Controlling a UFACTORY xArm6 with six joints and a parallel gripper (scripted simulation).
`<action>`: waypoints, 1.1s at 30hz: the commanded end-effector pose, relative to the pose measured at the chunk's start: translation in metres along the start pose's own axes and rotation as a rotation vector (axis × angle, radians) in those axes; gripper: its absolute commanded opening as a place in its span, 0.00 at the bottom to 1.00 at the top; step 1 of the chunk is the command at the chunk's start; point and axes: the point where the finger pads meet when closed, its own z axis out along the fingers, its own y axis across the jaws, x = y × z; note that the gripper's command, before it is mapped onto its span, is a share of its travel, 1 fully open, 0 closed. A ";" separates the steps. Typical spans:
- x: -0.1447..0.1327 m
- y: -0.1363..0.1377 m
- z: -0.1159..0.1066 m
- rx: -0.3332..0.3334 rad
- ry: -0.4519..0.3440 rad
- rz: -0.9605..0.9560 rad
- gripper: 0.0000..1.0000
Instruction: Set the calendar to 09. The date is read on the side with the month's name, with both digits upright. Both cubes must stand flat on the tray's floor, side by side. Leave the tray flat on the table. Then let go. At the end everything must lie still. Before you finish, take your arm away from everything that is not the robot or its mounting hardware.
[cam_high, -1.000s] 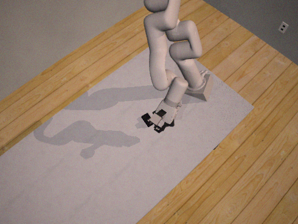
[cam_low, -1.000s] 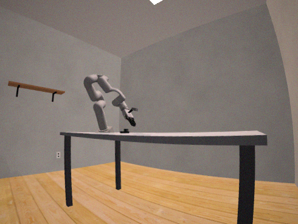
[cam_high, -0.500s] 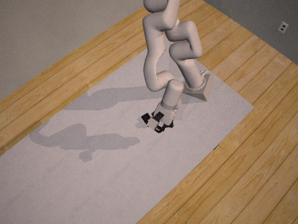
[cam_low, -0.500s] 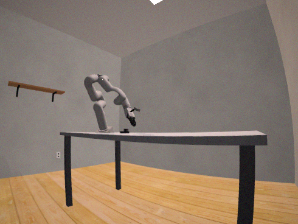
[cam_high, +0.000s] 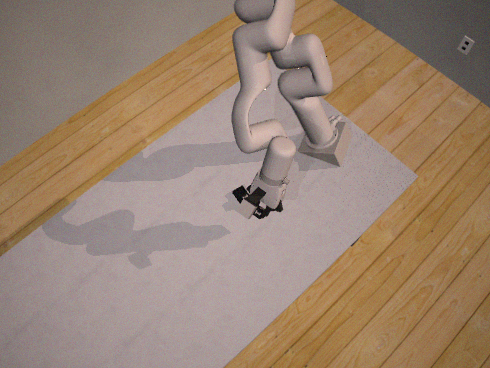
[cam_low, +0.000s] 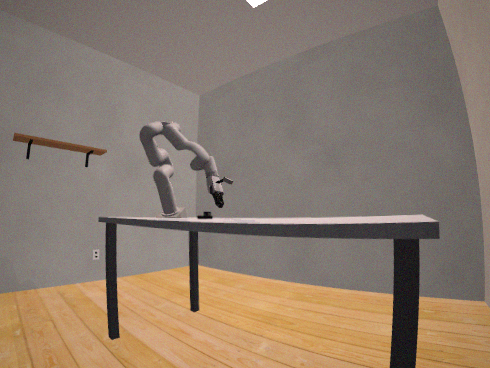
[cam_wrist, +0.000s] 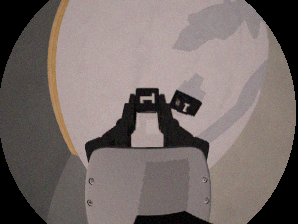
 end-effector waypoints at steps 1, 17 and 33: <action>0.002 0.000 -0.001 0.003 -0.099 -0.004 0.27; 0.007 0.001 0.001 -0.002 -0.295 -0.004 0.27; 0.011 0.000 0.002 0.002 -0.527 -0.007 0.27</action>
